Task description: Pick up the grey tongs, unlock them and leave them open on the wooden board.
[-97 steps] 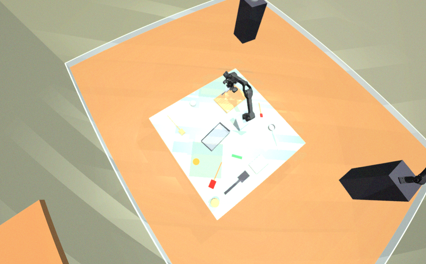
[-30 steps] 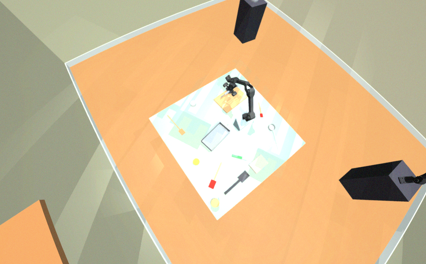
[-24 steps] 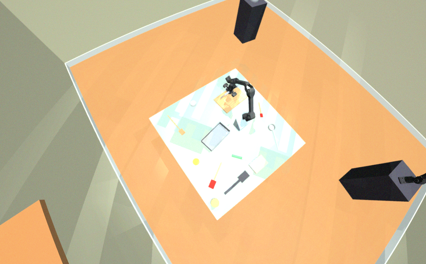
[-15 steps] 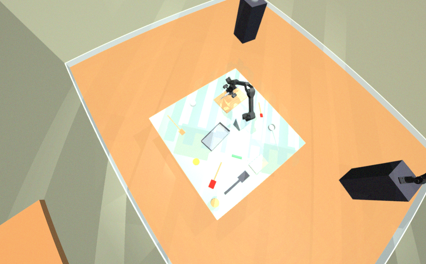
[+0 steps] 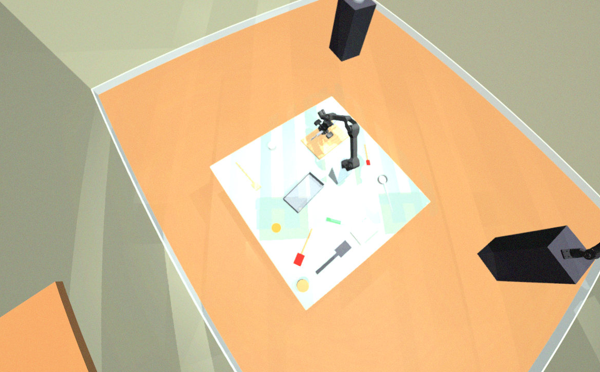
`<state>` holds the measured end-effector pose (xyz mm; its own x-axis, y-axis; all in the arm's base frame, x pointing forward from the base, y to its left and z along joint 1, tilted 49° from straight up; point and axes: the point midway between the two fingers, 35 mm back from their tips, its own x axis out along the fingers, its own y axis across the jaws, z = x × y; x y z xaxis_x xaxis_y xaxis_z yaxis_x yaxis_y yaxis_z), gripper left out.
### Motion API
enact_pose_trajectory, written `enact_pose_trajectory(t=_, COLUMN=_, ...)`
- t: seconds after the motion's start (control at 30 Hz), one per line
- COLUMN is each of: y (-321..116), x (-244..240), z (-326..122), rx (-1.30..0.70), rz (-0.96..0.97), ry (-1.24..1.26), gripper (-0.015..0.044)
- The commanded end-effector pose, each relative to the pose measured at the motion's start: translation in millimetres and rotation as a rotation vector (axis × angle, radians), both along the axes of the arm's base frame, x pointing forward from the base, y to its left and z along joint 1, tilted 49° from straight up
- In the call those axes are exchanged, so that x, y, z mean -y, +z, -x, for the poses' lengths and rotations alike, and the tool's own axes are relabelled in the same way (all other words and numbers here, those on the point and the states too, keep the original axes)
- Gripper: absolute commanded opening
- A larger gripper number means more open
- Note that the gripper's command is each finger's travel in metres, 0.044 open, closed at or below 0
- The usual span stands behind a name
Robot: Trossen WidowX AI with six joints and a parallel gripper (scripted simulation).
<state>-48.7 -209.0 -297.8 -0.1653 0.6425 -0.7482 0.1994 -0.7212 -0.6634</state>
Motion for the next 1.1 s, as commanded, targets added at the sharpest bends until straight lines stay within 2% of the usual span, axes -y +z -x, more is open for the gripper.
enact_pose_trajectory(t=0.0, y=0.1, x=0.3, z=0.0, rx=0.000, rz=0.001, ry=0.000, gripper=0.0034)
enact_pose_trajectory(t=0.5, y=0.1, x=0.3, z=0.0, rx=0.000, rz=0.001, ry=0.000, gripper=0.0427)
enact_pose_trajectory(t=0.63, y=1.8, x=2.5, z=-0.5, rx=0.004, rz=0.004, ry=0.008, gripper=0.0440)
enact_pose_trajectory(t=0.73, y=18.5, x=6.0, z=1.5, rx=0.000, rz=0.000, ry=0.006, gripper=0.0440)
enact_pose_trajectory(t=1.07, y=161.9, x=-7.2, z=7.6, rx=-0.017, rz=-0.093, ry=0.000, gripper=0.0440)
